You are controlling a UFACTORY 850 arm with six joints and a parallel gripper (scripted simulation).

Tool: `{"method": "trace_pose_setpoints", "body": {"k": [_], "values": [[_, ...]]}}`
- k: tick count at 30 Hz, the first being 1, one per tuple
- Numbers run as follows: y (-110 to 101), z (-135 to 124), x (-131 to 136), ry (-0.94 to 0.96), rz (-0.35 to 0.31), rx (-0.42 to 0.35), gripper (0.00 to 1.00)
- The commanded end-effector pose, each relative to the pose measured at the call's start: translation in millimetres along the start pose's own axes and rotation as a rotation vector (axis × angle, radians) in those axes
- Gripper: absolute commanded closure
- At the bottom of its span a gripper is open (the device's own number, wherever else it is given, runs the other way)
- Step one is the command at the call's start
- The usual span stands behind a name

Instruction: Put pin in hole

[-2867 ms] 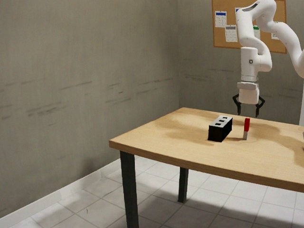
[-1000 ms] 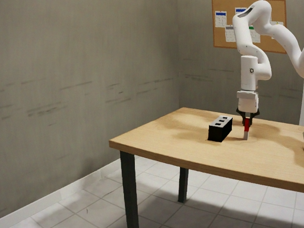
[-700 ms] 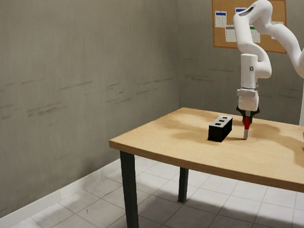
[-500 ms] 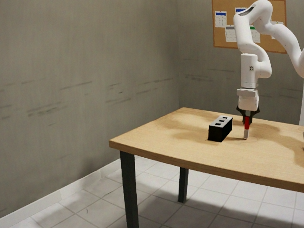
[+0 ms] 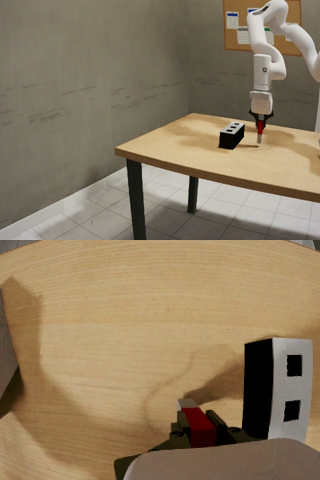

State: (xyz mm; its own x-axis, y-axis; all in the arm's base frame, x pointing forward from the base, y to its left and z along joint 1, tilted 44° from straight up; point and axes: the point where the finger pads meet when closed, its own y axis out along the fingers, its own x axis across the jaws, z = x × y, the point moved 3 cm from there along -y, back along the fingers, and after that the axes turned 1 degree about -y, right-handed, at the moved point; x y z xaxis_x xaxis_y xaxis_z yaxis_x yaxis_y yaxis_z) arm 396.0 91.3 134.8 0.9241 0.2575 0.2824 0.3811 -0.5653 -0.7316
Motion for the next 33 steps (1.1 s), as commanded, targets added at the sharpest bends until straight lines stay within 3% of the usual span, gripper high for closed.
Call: {"method": "trace_pose_setpoints", "body": {"k": [1,6,7,23,24,33], "values": [[-1,0,0,0.0,-0.001,0.0,1.0],[-1,0,0,0.0,-0.001,0.0,1.0],[-15,1,1,0.0,-0.001,0.0,1.0],[-15,1,1,0.0,-0.001,0.0,1.0],[-30,1,1,0.0,-0.001,0.0,1.0],[-30,1,1,0.0,-0.001,0.0,1.0]]}}
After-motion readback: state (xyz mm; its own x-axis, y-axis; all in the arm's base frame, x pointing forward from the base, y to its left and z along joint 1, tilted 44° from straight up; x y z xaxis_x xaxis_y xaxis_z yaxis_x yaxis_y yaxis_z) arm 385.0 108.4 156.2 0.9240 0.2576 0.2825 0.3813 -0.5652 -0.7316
